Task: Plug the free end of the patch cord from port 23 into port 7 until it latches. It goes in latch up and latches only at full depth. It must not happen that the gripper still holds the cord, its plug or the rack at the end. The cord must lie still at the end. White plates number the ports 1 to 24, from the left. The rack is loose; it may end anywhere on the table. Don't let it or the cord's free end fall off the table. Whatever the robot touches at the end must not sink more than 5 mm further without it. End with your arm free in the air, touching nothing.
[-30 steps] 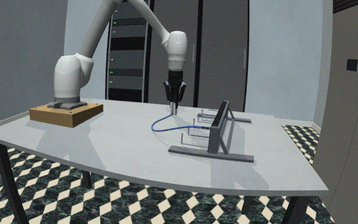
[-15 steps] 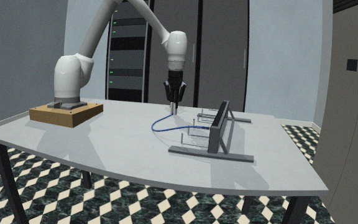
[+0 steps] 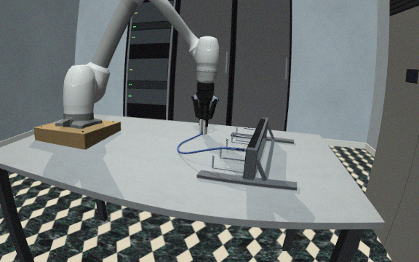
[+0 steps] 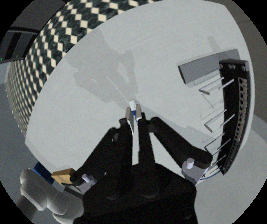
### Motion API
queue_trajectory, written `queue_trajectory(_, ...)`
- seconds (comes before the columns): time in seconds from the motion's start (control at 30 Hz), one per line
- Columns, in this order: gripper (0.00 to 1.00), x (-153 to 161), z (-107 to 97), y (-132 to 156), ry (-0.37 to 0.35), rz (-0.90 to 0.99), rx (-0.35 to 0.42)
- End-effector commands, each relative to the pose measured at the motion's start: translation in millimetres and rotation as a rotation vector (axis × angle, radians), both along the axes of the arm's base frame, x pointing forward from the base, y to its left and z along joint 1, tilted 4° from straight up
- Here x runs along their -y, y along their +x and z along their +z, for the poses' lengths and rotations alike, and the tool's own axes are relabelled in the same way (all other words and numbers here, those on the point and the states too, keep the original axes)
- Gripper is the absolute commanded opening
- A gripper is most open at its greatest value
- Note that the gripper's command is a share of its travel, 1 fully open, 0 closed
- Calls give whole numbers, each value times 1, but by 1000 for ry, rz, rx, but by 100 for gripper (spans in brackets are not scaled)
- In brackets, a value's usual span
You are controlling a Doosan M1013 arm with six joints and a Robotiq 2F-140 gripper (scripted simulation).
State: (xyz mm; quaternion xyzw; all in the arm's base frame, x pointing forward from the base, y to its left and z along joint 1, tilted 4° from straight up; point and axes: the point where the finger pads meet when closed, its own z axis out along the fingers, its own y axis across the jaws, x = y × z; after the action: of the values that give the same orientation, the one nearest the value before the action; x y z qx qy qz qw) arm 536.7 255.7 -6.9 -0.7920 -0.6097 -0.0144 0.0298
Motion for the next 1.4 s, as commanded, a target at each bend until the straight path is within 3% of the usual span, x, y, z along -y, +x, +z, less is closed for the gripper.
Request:
queue_trajectory(0.0, 0, 0, 0, 0, 0, 0, 0)
queue_trajectory(0.87, 0, 0, 1, 0, 0, 0, 0)
queue_trajectory(1.37, 0, 1, 11, 0, 0, 0, 0)
